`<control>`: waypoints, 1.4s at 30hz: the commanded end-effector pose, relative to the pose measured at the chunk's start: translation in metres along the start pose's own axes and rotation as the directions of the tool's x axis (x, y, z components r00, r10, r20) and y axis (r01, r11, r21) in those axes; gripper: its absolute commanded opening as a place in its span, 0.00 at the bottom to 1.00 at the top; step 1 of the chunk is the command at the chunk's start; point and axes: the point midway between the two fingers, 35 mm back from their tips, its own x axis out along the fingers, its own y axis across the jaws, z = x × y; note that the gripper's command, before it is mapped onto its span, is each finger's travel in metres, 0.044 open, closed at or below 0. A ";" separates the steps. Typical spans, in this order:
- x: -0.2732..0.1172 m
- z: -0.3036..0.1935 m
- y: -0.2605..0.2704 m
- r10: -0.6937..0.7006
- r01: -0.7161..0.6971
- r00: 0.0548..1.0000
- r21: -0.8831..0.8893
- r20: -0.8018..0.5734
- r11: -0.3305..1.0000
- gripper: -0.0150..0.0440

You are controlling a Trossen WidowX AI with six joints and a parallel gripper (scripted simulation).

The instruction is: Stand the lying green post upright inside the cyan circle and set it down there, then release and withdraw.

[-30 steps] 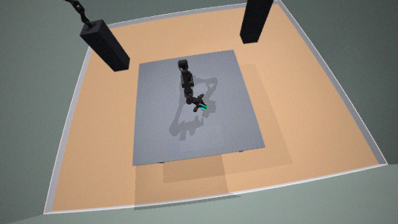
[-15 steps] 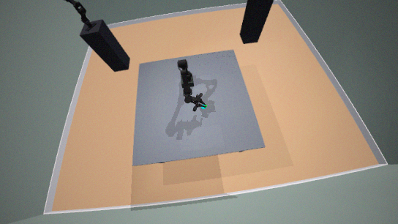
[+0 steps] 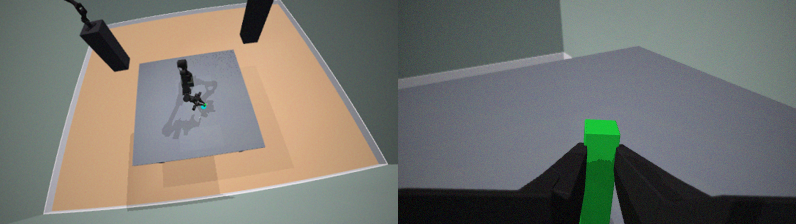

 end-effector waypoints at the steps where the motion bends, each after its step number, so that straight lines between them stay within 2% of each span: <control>1: -0.004 -0.001 0.004 0.011 -0.011 1.000 -0.001 0.021 1.000 0.29; 42: -0.034 0.002 0.034 0.091 -0.075 0.982 -0.098 0.168 0.992 0.29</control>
